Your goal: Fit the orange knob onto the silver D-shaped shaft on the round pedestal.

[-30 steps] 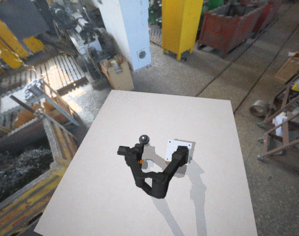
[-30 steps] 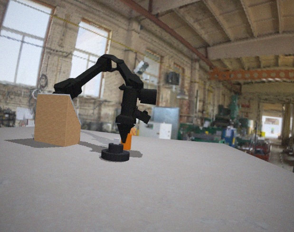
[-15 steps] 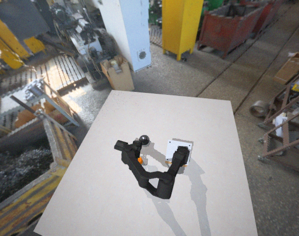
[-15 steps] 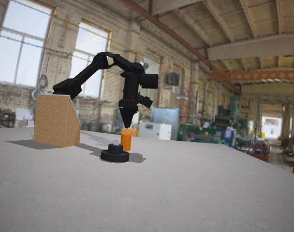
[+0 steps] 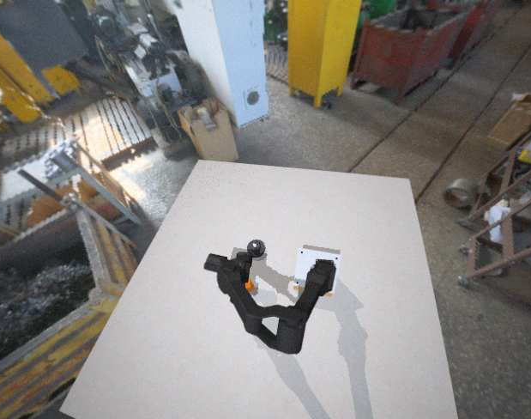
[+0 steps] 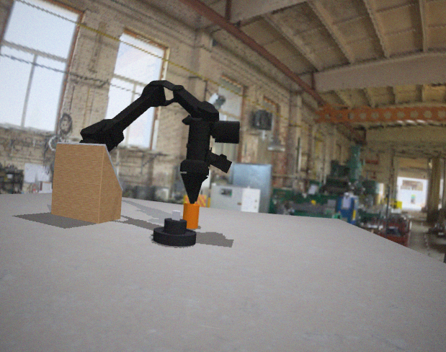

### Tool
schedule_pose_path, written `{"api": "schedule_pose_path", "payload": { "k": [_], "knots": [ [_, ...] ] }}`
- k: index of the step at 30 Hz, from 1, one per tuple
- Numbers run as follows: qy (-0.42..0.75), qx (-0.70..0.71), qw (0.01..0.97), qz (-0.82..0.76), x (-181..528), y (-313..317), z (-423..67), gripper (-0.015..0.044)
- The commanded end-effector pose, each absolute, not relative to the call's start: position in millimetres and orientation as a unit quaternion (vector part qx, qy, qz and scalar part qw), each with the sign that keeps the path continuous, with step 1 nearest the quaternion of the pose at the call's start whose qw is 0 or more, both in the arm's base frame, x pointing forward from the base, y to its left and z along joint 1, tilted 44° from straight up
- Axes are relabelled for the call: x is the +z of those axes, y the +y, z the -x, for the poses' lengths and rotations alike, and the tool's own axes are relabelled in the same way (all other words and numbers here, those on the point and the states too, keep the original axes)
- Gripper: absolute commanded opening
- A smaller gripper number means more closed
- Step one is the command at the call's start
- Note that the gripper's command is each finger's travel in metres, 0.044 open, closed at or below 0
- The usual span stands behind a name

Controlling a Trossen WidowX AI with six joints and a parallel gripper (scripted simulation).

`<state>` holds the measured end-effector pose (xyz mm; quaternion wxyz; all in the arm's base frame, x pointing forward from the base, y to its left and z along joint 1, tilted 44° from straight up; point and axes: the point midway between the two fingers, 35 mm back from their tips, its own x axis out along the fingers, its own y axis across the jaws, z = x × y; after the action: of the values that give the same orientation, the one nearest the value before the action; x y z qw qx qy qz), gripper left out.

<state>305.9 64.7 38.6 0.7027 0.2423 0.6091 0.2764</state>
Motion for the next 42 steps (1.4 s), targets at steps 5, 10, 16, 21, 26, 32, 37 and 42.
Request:
{"api": "schedule_pose_path", "payload": {
  "k": [5,10,16,21,26,32,37,42],
  "knots": [
    [0.613,0.277,0.698,-0.247,26,75,-305,0.044],
    [0.613,0.277,0.698,-0.247,21,81,-306,0.044],
    [0.613,0.277,0.697,-0.247,14,88,-306,0.044],
    [0.613,0.277,0.697,-0.247,8,93,-307,0.044],
    [0.613,0.278,0.697,-0.248,3,99,-307,0.044],
    [0.613,0.278,0.697,-0.248,-2,104,-307,0.044],
    [0.613,0.278,0.697,-0.248,-2,104,-307,0.0309],
    [0.613,0.278,0.697,-0.248,-2,104,-307,0.0177]
  ]
}}
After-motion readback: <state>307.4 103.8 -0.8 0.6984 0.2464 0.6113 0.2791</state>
